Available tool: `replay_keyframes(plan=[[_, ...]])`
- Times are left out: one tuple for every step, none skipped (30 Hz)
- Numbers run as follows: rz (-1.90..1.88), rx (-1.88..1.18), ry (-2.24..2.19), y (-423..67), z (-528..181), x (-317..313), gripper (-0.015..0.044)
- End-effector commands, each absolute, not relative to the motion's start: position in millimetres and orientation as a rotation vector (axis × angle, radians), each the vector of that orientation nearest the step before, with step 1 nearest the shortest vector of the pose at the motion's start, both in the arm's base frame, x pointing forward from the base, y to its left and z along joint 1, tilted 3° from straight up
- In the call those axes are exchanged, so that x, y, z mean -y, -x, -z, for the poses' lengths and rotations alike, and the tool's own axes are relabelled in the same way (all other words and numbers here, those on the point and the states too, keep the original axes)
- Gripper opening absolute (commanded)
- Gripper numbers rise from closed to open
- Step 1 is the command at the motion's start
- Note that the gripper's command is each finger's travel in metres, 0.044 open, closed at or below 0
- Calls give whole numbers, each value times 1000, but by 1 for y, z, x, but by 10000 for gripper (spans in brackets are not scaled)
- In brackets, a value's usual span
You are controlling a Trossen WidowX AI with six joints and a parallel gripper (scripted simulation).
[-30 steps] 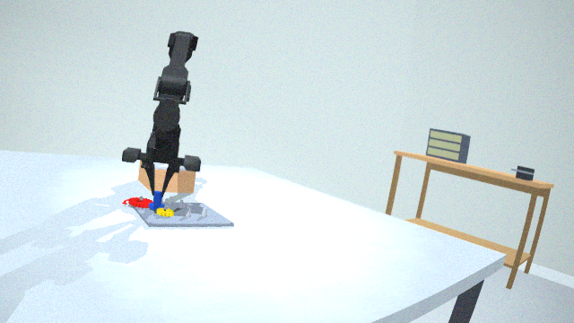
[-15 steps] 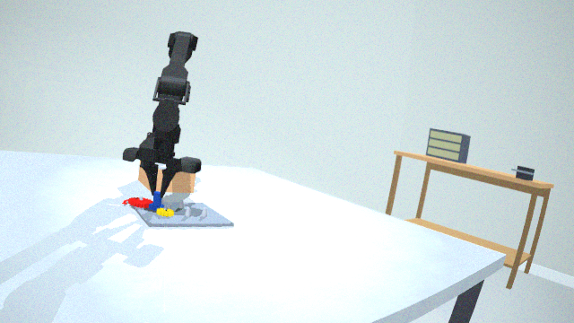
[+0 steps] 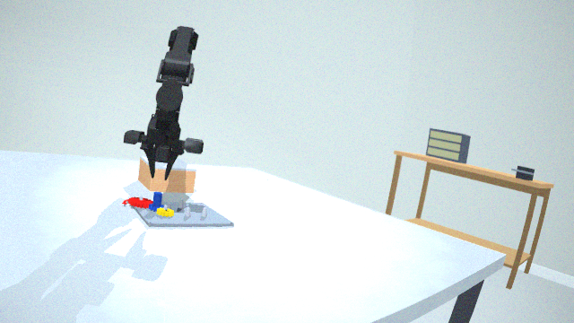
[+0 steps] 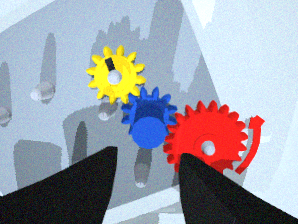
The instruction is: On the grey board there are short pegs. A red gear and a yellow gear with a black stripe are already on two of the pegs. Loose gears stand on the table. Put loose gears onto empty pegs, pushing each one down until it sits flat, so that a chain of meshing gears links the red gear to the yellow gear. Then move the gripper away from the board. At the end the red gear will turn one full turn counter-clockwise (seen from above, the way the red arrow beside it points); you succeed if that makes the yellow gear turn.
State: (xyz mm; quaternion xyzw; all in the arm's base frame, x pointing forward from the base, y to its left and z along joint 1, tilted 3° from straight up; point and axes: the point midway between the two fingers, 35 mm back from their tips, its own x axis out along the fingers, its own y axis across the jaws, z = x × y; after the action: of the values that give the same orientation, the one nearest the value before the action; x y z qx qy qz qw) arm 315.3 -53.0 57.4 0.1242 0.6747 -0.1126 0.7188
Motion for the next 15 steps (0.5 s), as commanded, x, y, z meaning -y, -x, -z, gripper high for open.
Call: replay_keyframes(plan=[[249, -1492, -274, -315, -60, 53, 166], [249, -1491, -273, -314, -69, 53, 193], [250, -1491, -273, -312, -83, 53, 219], [249, -1491, -274, -310, -97, 53, 245], [249, -1492, -274, -308, -105, 53, 271], [249, -1492, -275, -308, -108, 52, 298], [249, -1492, -275, -308, -108, 52, 324], [249, -1492, -275, -308, -108, 52, 350], [249, -1492, -275, -308, -108, 52, 376], [249, -1492, -275, -308, -108, 52, 403], [249, -1492, -275, -308, -108, 52, 429], [249, -1492, -275, -308, -108, 52, 440], [249, -1492, -275, -308, -108, 52, 440], [249, -1492, -275, -308, -108, 52, 440], [249, -1492, -275, -308, -108, 52, 440]])
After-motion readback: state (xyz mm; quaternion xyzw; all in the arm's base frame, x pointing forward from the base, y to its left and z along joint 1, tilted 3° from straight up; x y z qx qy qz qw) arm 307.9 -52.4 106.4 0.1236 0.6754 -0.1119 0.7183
